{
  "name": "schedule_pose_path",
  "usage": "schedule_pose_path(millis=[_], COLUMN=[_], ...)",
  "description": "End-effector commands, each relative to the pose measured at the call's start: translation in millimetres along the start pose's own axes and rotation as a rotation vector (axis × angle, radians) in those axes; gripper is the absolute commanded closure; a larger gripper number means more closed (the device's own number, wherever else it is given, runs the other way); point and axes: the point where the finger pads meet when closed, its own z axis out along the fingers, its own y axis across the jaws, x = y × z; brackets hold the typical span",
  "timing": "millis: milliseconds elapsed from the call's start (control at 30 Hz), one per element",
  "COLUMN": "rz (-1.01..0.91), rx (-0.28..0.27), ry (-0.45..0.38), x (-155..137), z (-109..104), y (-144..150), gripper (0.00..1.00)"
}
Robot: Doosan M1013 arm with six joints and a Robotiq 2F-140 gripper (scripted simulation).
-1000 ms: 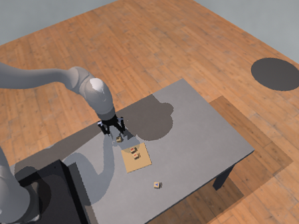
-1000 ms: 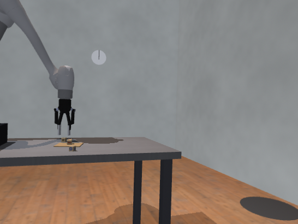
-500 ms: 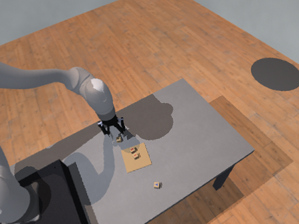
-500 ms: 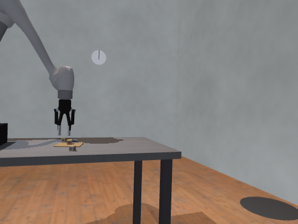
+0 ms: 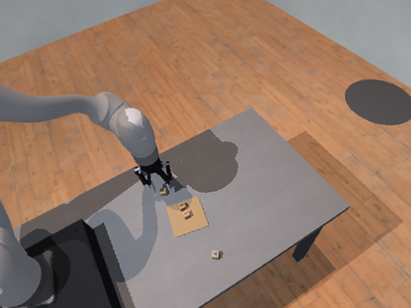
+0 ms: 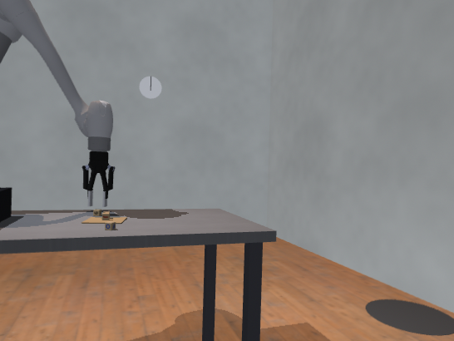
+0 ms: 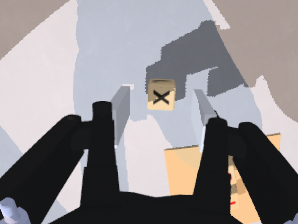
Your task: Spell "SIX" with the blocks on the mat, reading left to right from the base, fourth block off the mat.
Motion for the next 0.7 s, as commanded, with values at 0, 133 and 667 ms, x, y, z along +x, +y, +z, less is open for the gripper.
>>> schedule_pose_path(millis=[0, 133, 667], rz=[-0.006, -0.006, -0.006], rx=[-0.001, -0.001, -0.001], ry=[0.001, 0.001, 0.001], x=[0.3, 0.3, 0.3], z=[3.2, 3.2, 5.1], y=[0.1, 0.1, 0.1], gripper=[0.63, 0.63, 0.63])
